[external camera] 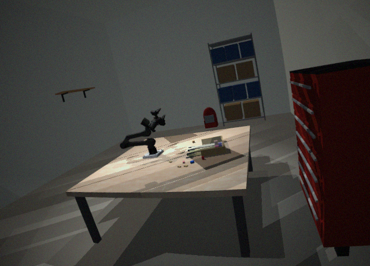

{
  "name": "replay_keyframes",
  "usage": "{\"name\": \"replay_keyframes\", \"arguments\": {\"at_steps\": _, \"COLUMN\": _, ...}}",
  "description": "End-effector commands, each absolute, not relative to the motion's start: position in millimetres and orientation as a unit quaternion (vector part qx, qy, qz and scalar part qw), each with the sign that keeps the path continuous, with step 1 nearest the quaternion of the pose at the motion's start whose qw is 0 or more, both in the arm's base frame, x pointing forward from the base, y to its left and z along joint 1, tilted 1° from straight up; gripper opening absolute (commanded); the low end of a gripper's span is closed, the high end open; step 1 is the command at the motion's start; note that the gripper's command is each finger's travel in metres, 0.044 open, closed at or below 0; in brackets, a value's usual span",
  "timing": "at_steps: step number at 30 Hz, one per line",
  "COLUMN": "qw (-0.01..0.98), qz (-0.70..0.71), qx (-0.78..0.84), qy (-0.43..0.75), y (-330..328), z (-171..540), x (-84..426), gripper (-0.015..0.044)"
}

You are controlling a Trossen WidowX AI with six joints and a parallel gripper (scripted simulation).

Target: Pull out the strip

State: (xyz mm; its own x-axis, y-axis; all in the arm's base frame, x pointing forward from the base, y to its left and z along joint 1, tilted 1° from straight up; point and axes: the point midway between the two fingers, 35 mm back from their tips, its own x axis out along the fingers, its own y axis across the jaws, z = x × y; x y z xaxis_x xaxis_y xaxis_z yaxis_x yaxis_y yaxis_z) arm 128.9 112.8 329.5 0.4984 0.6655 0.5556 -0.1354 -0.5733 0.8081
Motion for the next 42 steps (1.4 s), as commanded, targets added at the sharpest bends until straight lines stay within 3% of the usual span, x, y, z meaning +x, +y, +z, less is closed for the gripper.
{"name": "replay_keyframes", "arguments": {"at_steps": 1, "qw": 0.433, "qz": 0.465, "qx": 0.752, "qy": 0.172, "y": 112.4, "z": 329.5, "x": 131.1, "gripper": 0.04}}
{"name": "replay_keyframes", "arguments": {"at_steps": 9, "qw": 0.71, "qz": 0.276, "qx": 0.644, "qy": 0.068, "y": 83.4, "z": 310.9, "x": 220.9, "gripper": 0.04}}
{"name": "replay_keyframes", "arguments": {"at_steps": 16, "qw": 0.902, "qz": 0.086, "qx": 0.411, "qy": 0.1, "y": 38.0, "z": 267.7, "x": 282.3, "gripper": 0.04}}
{"name": "replay_keyframes", "arguments": {"at_steps": 23, "qw": 0.96, "qz": -0.008, "qx": 0.205, "qy": 0.192, "y": 0.9, "z": 230.7, "x": 305.8, "gripper": 0.04}}
{"name": "replay_keyframes", "arguments": {"at_steps": 29, "qw": 0.953, "qz": -0.044, "qx": 0.026, "qy": 0.297, "y": -31.2, "z": 199.2, "x": 313.3, "gripper": 0.04}}
{"name": "replay_keyframes", "arguments": {"at_steps": 42, "qw": 0.952, "qz": -0.045, "qx": 0.019, "qy": 0.302, "y": -32.5, "z": 197.9, "x": 313.4, "gripper": 0.04}}
